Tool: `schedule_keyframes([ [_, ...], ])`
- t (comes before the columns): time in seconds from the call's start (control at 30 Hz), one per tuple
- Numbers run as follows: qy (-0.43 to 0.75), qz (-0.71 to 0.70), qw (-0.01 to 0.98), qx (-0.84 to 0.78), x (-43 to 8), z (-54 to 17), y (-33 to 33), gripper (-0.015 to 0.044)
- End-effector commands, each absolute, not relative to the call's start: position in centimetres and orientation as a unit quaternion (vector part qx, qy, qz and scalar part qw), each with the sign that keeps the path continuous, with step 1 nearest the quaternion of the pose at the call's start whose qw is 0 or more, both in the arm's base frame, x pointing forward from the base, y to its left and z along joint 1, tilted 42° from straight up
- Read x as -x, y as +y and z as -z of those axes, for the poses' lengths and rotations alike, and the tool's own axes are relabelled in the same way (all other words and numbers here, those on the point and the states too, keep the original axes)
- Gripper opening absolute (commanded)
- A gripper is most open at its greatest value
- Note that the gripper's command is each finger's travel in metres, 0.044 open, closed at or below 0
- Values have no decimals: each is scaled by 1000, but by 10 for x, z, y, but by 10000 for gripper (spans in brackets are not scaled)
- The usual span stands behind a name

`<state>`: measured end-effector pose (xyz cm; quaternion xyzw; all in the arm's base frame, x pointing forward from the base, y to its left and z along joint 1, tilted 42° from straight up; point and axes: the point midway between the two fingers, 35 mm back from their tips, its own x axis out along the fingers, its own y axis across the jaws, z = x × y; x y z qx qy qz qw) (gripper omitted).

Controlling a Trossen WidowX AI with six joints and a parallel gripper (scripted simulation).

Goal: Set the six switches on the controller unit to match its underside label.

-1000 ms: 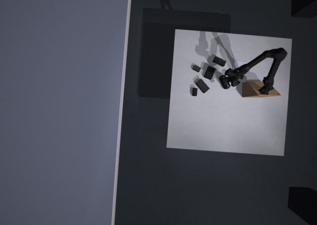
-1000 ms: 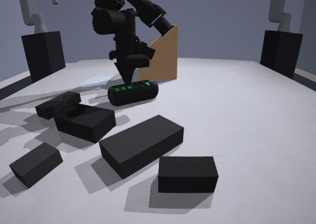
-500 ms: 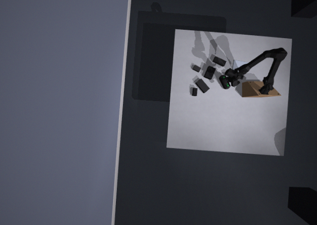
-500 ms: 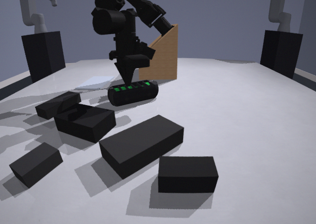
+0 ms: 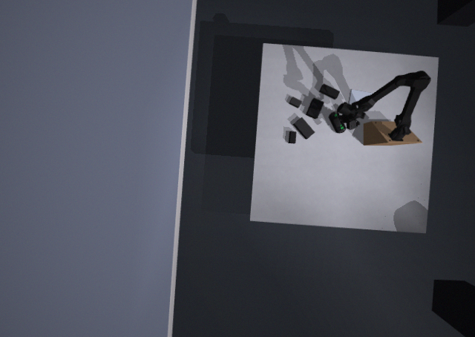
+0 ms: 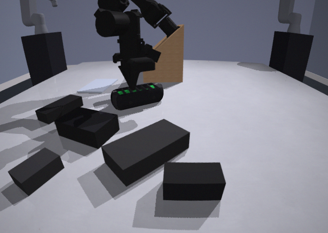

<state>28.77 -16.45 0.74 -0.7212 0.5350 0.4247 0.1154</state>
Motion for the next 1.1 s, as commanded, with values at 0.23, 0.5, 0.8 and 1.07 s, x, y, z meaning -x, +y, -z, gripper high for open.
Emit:
schedule_keyframes([
  [0.23, 538, -427, 116, 717, -286, -3, -169, 0],
  [0.5, 535, -426, 116, 720, -288, -12, -159, 0],
  [0.8, 538, -427, 116, 717, -284, -38, -136, 0],
  [1.07, 540, -424, 119, 717, -292, -50, -150, 0],
])
